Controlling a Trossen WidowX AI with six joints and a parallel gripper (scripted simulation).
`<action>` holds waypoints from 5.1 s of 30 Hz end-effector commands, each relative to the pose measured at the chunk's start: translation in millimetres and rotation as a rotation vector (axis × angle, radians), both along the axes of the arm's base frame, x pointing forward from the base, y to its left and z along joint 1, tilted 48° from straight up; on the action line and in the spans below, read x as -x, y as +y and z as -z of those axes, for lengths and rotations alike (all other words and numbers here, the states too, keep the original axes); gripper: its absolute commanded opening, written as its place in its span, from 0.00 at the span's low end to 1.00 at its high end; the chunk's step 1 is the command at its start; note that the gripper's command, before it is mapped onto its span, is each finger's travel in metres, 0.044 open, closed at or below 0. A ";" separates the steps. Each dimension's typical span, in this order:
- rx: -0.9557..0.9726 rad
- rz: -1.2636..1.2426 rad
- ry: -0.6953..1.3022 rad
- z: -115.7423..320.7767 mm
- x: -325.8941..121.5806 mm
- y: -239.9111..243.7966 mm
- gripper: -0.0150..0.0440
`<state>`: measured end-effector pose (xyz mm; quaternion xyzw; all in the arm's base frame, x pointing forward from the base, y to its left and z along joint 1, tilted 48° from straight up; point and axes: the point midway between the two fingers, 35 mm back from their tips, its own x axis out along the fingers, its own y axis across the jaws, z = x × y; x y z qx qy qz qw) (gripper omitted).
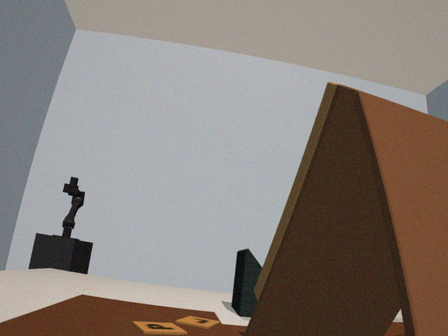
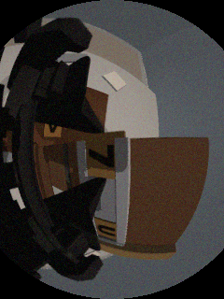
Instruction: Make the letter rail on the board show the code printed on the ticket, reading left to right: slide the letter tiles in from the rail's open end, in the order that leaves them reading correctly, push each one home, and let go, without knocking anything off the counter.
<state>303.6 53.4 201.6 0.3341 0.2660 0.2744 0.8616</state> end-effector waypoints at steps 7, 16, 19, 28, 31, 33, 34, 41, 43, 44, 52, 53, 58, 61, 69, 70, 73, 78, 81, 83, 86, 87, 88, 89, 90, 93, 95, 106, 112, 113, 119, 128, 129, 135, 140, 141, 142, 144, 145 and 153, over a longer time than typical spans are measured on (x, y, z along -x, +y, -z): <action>0.001 -0.002 0.000 6.1 -1.9 -4.6 0.25; 0.001 -0.002 0.000 11.4 -3.4 -8.5 0.25; 0.001 -0.002 0.000 13.0 -3.8 -9.6 0.25; 0.001 -0.002 0.000 17.7 -5.2 -13.1 0.25; 0.001 -0.002 0.000 19.1 -5.7 -14.2 0.25; 0.001 -0.002 0.000 20.0 -6.1 -15.0 0.25; 0.001 -0.002 0.000 20.4 -6.2 -15.4 0.25; 0.001 -0.002 0.000 23.5 -7.6 -18.1 0.25; 0.001 -0.002 0.000 24.2 -7.9 -18.9 0.25; 0.001 -0.002 0.000 24.7 -8.1 -19.2 0.25; 0.002 -0.002 0.000 27.7 -9.6 -22.2 0.25; 0.002 -0.002 0.000 28.1 -9.8 -22.6 0.25; 0.002 -0.002 0.000 30.0 -10.8 -24.4 0.25; 0.002 -0.002 -0.001 31.1 -11.3 -25.5 0.25; 0.002 -0.002 -0.001 34.2 -12.8 -28.4 0.25; 0.002 -0.002 -0.001 34.6 -13.0 -28.8 0.25; 0.002 -0.002 -0.001 35.8 -13.5 -29.9 0.25; 0.002 -0.002 -0.001 37.8 -14.4 -31.7 0.25; 0.002 -0.002 -0.001 39.0 -14.9 -32.7 0.25; 0.002 -0.002 -0.001 39.7 -15.3 -33.4 0.25; 0.002 -0.002 -0.001 40.9 -15.8 -34.5 0.25; 0.003 -0.002 -0.001 41.4 -15.9 -34.8 0.25; 0.003 -0.002 -0.001 41.8 -16.1 -35.2 0.25; 0.003 -0.002 -0.001 42.1 -16.3 -35.5 0.25; 0.003 -0.002 -0.001 42.6 -16.4 -35.9 0.25; 0.003 -0.002 -0.001 43.7 -16.9 -36.9 0.25; 0.003 -0.002 -0.001 44.5 -17.2 -37.6 0.25; 0.003 -0.002 -0.001 48.8 -19.1 -41.5 0.25; 0.003 -0.002 -0.001 51.0 -20.2 -43.6 0.25; 0.003 -0.002 -0.001 51.4 -20.4 -44.0 0.25; 0.003 -0.002 -0.002 53.1 -21.6 -46.1 0.25; 0.002 0.001 0.004 53.5 -20.8 -45.3 0.57; 0.002 0.001 0.004 53.5 -20.8 -45.3 0.61; 0.003 -0.002 -0.001 51.4 -15.0 -51.0 0.75; 0.004 -0.002 -0.001 50.2 -12.5 -54.0 0.75; 0.004 -0.002 -0.001 49.7 -11.3 -55.1 0.75; 0.004 -0.002 0.000 49.3 -10.4 -56.0 0.75; 0.004 -0.002 0.000 48.9 -9.9 -56.5 0.75; 0.004 -0.002 0.000 48.8 -9.9 -56.5 0.75; 0.004 -0.002 0.000 49.5 -5.8 -59.7 0.75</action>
